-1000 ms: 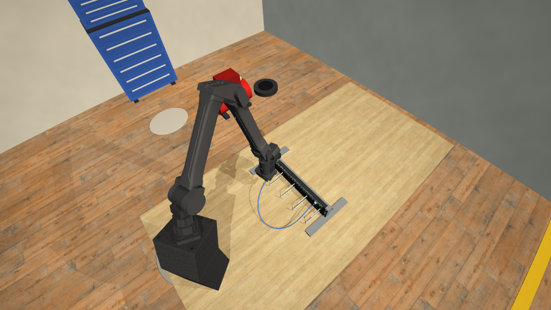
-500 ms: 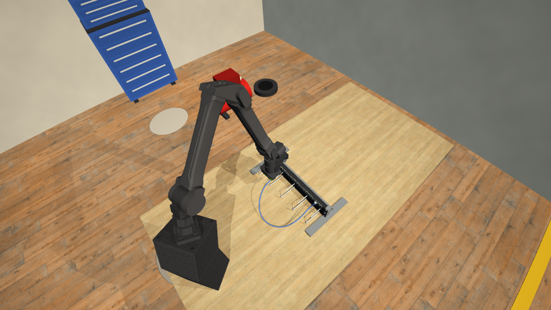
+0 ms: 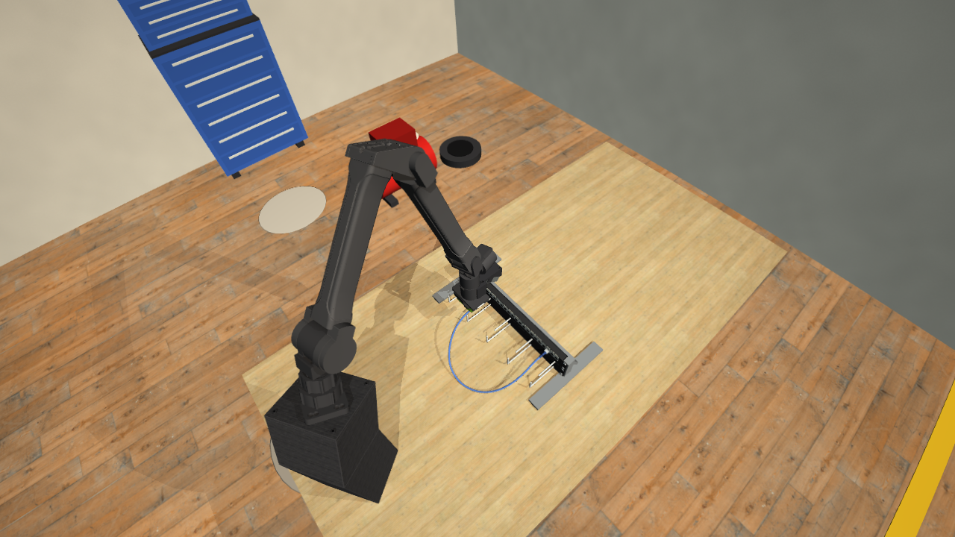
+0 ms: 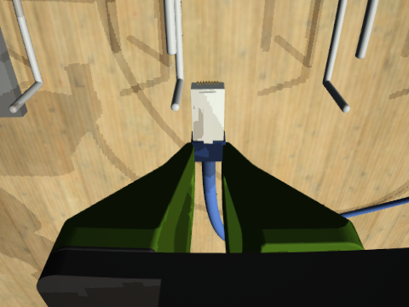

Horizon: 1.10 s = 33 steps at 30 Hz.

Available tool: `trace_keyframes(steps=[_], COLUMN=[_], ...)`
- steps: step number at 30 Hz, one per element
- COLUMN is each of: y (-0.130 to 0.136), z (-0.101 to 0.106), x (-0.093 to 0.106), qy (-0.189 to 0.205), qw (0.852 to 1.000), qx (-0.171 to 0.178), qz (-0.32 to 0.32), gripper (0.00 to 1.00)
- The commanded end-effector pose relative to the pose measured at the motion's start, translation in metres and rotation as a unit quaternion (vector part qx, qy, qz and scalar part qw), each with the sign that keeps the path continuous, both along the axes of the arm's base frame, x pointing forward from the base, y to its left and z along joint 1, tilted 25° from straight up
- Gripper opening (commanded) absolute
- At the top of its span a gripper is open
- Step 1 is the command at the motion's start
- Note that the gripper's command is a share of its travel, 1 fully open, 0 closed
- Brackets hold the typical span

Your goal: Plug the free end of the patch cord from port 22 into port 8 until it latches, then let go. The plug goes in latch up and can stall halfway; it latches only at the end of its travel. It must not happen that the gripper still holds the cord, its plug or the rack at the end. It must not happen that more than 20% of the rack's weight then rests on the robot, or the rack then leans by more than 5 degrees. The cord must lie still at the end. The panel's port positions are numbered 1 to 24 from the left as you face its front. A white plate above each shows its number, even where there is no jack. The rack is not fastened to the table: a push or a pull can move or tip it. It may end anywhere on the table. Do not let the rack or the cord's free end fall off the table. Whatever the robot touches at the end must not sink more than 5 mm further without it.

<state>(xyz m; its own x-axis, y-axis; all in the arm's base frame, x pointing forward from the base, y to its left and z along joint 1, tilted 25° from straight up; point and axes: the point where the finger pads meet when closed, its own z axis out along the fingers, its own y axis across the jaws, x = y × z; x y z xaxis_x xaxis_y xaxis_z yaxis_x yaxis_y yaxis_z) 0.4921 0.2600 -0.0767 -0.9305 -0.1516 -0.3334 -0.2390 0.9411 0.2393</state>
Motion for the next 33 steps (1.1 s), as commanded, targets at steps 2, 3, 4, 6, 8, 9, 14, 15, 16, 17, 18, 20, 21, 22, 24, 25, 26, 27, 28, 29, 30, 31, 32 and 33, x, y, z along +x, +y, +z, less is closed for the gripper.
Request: trace_keyframes(steps=[2, 3, 4, 6, 8, 9, 14, 15, 16, 17, 18, 20, 21, 22, 24, 25, 26, 27, 28, 29, 30, 31, 32, 33], y=[-0.0046, -0.0047, -0.0046, -0.0040, -0.0039, -0.0039, -0.0051, -0.0055, -0.0059, -0.0064, -0.0064, -0.0068, -0.0072, -0.0076, -0.0084, -0.0086, -0.0088, -0.0087, -0.0085, -0.0082, -0.0078, -0.0073, -0.0069, -0.0066], z=[0.0047, 0.0043, 0.0041, 0.0037, 0.0030, 0.0027, 0.0005, 0.0001, -0.0004, -0.0009, -0.0009, -0.0012, -0.0013, -0.0014, -0.0012, -0.0010, -0.0008, -0.0007, -0.0006, -0.0005, -0.0005, -0.0004, -0.0004, -0.0004], x=[0.0095, 0.0090, 0.0084, 0.0073, 0.0064, 0.0061, 0.0047, 0.0045, 0.0044, 0.0042, 0.0042, 0.0041, 0.0041, 0.0041, 0.0043, 0.0043, 0.0043, 0.0042, 0.0040, 0.0037, 0.0034, 0.0030, 0.0026, 0.0023], qy=[0.001, 0.001, 0.001, 0.002, 0.003, 0.003, 0.005, 0.006, 0.006, 0.007, 0.007, 0.007, 0.007, 0.008, 0.008, 0.008, 0.007, 0.007, 0.007, 0.007, 0.008, 0.008, 0.008, 0.008], qw=[1.000, 1.000, 1.000, 1.000, 1.000, 1.000, 1.000, 1.000, 1.000, 1.000, 1.000, 1.000, 1.000, 1.000, 1.000, 1.000, 1.000, 1.000, 1.000, 1.000, 1.000, 1.000, 1.000, 1.000], qx=[0.005, 0.005, 0.005, 0.004, 0.004, 0.004, 0.003, 0.003, 0.003, 0.003, 0.003, 0.003, 0.003, 0.003, 0.003, 0.003, 0.003, 0.003, 0.003, 0.003, 0.003, 0.003, 0.003, 0.003], qz=[-0.017, -0.017, -0.016, -0.016, -0.015, -0.015, -0.016, -0.016, -0.016, -0.017, -0.017, -0.017, -0.017, -0.018, -0.018, -0.018, -0.019, -0.018, -0.018, -0.018, -0.017, -0.017, -0.016, -0.016], gripper=[0.00, 0.00, 0.00, 0.00, 0.00, 0.00, 0.00, 0.00, 0.00, 0.00, 0.00, 0.00, 0.00, 0.00, 0.00, 0.00, 0.00, 0.00, 0.00, 0.00, 0.00, 0.00, 0.00, 0.00])
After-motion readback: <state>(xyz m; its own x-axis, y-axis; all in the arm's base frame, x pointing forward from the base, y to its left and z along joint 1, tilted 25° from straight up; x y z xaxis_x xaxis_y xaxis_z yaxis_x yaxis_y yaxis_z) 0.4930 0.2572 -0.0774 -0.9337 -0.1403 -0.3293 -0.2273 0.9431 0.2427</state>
